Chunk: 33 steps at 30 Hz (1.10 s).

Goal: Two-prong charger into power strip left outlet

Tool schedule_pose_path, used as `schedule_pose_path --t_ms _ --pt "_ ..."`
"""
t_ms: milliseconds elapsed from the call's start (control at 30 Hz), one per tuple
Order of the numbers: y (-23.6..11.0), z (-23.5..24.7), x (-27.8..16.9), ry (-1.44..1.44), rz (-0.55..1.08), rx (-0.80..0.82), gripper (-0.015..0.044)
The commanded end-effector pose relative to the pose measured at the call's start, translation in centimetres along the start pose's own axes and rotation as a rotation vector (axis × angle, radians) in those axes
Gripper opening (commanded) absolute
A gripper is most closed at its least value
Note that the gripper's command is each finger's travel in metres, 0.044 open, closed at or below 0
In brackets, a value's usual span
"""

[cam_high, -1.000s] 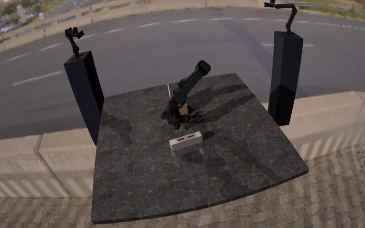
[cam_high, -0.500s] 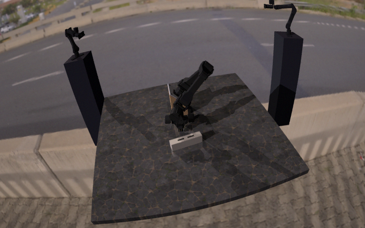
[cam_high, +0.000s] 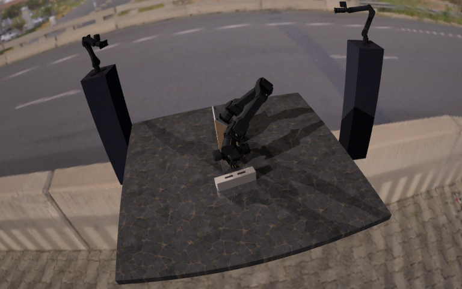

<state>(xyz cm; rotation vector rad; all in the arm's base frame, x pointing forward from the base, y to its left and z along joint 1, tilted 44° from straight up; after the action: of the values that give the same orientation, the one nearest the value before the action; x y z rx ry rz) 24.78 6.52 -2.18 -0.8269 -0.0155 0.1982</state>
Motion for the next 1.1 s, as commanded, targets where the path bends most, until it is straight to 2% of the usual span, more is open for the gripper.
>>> schedule_pose_path --t_ms 0,1067 --pt "-0.2 0.3 0.5 -0.02 -0.009 0.004 0.0" --pt "-0.3 1.5 4.3 -0.067 -0.01 0.003 0.0"
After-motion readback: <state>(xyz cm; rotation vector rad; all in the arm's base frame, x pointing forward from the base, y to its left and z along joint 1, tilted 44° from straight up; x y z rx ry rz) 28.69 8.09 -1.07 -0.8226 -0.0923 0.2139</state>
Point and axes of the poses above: the point midway between the two fingers, 35 mm back from their tips, its own y axis out along the fingers, its own z axis across the jaws, x = y × z, the point moved 6 cm from there along -y, back along the fingers, and after that the axes turned 9 degrees about y, right-handed, at the moved point
